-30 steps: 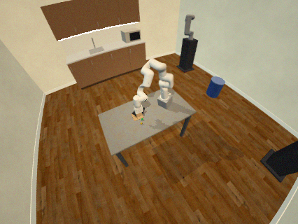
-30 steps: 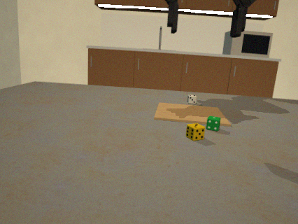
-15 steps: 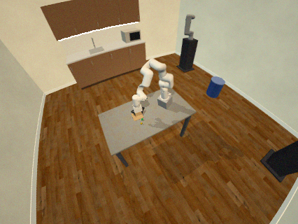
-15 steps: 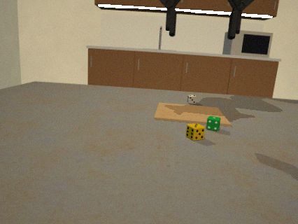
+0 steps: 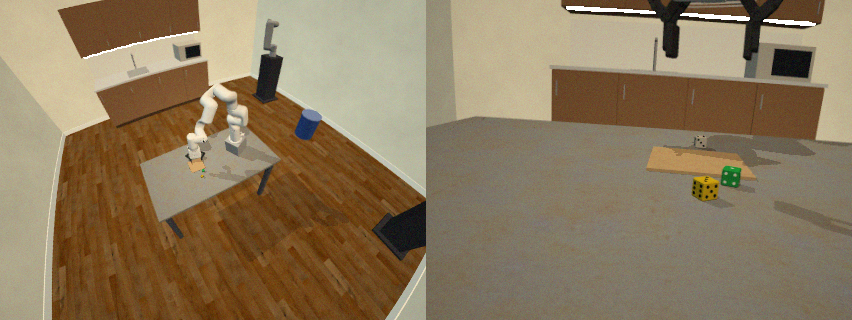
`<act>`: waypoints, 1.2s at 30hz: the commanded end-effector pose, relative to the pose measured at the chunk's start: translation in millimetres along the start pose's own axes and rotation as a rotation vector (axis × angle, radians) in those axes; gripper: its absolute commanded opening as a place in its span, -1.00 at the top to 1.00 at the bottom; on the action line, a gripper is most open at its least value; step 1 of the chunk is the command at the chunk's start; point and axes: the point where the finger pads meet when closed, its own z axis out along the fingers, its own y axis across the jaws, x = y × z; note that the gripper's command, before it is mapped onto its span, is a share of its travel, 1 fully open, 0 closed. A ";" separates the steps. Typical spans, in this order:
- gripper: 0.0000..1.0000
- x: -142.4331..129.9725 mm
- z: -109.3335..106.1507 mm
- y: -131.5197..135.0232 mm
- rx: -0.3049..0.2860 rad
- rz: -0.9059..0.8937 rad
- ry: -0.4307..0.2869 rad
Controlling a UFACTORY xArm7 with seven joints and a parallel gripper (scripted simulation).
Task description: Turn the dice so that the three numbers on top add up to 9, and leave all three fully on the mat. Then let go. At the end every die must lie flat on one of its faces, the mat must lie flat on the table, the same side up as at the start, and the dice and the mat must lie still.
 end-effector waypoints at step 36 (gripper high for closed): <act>-1.00 78.9 4.8 -23.7 -0.008 0.538 0.000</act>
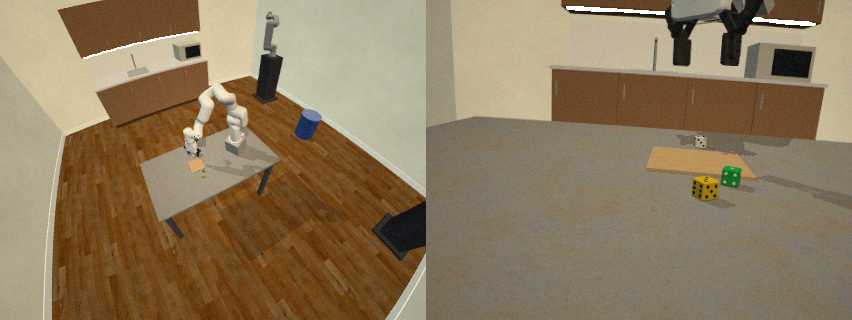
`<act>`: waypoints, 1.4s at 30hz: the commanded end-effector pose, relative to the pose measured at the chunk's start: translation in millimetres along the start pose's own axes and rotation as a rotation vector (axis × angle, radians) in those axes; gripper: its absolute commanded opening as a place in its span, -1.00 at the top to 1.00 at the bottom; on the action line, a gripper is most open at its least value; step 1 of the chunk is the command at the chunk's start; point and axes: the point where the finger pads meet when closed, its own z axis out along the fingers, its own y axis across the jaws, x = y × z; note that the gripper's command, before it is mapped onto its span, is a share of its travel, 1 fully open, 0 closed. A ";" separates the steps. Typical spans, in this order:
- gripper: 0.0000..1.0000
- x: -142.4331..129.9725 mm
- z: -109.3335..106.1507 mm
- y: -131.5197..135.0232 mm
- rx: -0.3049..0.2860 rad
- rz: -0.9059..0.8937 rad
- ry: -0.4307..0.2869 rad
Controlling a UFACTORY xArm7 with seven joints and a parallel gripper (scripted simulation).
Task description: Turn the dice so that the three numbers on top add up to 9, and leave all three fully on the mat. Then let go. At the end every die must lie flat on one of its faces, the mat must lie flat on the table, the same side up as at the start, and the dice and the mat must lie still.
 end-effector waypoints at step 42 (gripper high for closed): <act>-1.00 64.0 -0.9 -51.5 0.009 0.550 -0.023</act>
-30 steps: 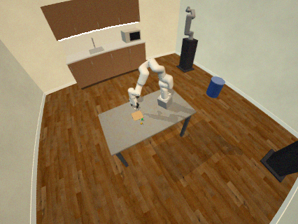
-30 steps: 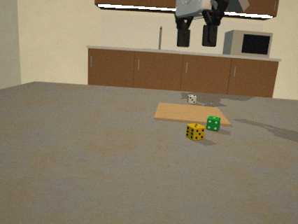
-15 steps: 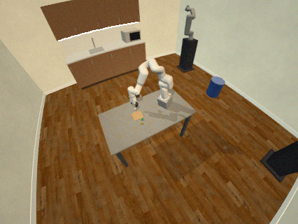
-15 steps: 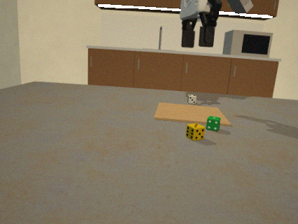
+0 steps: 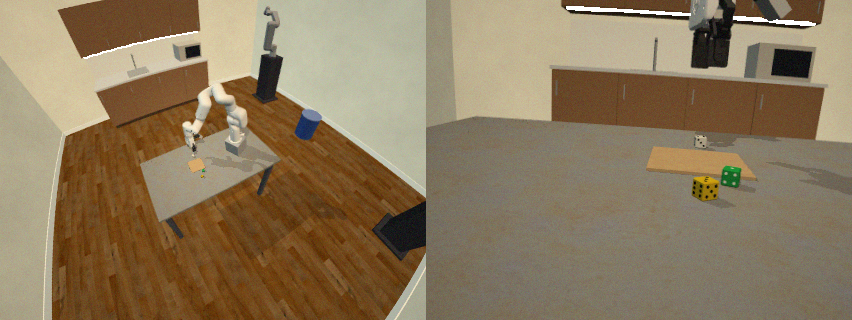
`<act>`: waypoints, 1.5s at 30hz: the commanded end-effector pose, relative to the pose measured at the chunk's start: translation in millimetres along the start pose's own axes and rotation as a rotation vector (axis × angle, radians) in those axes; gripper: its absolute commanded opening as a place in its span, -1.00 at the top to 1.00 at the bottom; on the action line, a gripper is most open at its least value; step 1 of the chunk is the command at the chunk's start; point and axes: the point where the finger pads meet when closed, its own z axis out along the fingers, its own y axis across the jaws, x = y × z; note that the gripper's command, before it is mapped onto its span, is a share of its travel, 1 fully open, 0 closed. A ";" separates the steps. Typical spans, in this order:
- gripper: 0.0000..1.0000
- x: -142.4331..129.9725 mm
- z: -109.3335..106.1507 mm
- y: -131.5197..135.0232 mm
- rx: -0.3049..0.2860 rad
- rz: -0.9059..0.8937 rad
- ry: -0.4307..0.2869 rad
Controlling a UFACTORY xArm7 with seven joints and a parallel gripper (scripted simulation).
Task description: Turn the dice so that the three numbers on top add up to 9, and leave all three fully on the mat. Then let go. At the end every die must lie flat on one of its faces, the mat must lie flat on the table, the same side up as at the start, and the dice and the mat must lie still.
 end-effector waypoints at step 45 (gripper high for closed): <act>-1.00 7.2 1.7 -20.8 0.008 0.398 -0.012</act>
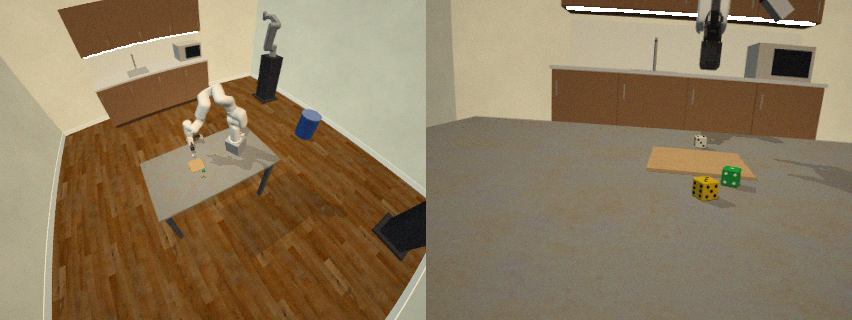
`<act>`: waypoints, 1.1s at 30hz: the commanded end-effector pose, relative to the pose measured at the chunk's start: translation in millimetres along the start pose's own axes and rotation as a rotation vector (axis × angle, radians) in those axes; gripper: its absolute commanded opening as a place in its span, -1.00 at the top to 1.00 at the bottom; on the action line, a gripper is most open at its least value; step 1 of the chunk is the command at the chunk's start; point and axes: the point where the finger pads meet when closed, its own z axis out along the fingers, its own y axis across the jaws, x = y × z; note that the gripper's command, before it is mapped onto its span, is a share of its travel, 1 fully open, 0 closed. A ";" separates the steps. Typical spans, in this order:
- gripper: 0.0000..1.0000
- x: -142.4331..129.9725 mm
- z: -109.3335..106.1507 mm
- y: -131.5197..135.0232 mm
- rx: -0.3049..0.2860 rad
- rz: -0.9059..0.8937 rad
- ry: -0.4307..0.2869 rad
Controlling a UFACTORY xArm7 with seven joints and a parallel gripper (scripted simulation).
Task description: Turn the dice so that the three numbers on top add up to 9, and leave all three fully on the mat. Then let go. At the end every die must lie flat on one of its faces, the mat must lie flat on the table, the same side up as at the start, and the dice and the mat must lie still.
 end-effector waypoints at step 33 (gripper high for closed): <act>-1.00 -3.8 13.0 -3.0 0.021 0.919 -0.005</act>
